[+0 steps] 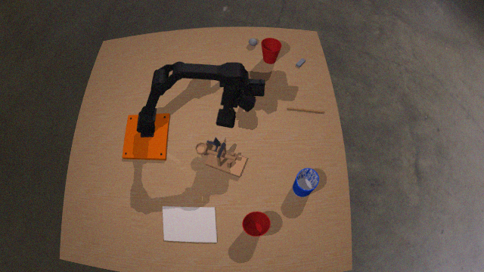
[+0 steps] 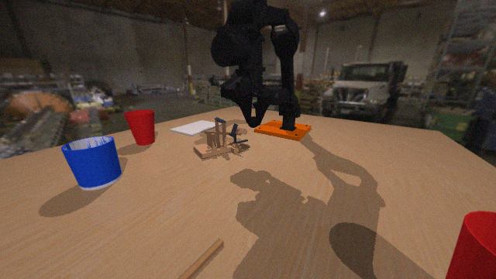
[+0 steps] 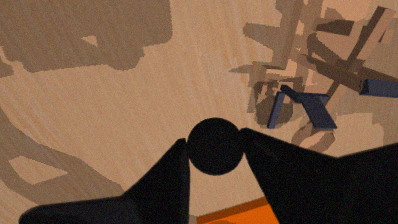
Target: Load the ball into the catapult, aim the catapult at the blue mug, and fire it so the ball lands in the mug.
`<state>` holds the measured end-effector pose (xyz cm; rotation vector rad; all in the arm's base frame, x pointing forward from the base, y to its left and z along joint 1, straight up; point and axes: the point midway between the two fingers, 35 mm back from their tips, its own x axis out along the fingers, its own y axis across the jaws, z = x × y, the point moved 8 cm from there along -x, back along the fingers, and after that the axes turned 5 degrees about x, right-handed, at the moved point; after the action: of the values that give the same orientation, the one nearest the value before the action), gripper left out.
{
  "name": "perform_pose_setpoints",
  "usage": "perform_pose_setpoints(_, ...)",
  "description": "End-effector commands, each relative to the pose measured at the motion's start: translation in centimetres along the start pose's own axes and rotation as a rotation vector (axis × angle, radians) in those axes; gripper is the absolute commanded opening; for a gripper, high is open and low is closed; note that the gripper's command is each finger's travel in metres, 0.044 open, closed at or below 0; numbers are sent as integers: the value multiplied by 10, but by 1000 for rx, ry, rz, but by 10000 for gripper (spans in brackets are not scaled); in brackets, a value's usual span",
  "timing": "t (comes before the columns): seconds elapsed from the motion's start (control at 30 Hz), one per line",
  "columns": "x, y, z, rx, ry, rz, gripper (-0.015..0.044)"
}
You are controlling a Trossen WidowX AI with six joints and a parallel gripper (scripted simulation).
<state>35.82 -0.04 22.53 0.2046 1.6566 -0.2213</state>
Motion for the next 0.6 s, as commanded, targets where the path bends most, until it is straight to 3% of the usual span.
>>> perform_pose_setpoints(0.0, 6, -27, -4, 35, 41, -5, 0)
perform_pose_setpoints(0.57, 32, -124, -37, 196, 203, 30, 0)
